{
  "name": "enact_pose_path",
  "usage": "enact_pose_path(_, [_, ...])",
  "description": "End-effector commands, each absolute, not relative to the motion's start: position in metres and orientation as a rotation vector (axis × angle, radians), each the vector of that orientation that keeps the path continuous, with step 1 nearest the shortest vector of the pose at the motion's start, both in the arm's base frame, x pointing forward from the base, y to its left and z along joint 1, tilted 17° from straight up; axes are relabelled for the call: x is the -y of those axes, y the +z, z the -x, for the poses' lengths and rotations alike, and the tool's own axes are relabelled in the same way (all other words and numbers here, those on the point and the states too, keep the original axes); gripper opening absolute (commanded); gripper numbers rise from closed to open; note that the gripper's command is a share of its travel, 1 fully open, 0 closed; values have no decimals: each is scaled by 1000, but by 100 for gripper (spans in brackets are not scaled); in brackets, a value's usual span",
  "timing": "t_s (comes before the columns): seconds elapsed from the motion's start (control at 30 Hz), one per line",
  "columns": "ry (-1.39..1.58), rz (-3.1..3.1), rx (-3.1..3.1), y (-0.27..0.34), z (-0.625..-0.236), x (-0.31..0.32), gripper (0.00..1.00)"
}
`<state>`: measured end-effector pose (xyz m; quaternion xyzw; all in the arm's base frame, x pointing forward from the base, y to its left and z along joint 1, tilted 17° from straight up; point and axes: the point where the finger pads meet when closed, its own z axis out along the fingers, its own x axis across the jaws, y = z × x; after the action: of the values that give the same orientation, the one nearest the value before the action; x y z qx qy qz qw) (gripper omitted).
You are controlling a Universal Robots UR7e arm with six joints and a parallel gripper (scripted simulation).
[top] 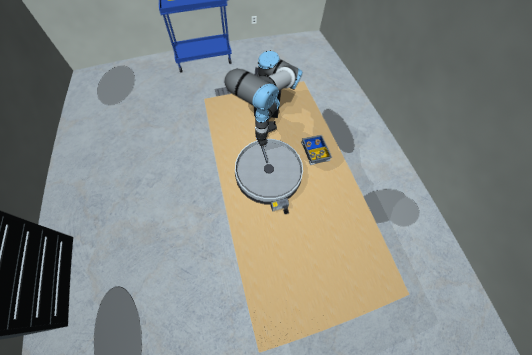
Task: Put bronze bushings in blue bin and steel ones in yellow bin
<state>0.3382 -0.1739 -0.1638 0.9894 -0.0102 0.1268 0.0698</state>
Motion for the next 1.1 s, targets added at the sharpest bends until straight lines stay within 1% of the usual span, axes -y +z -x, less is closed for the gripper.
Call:
enact_pose_path(0.0, [382, -2977, 31, -164, -338, 174, 0])
enact_pose_path(1.07, [382, -2977, 30, -163, -338, 174, 0])
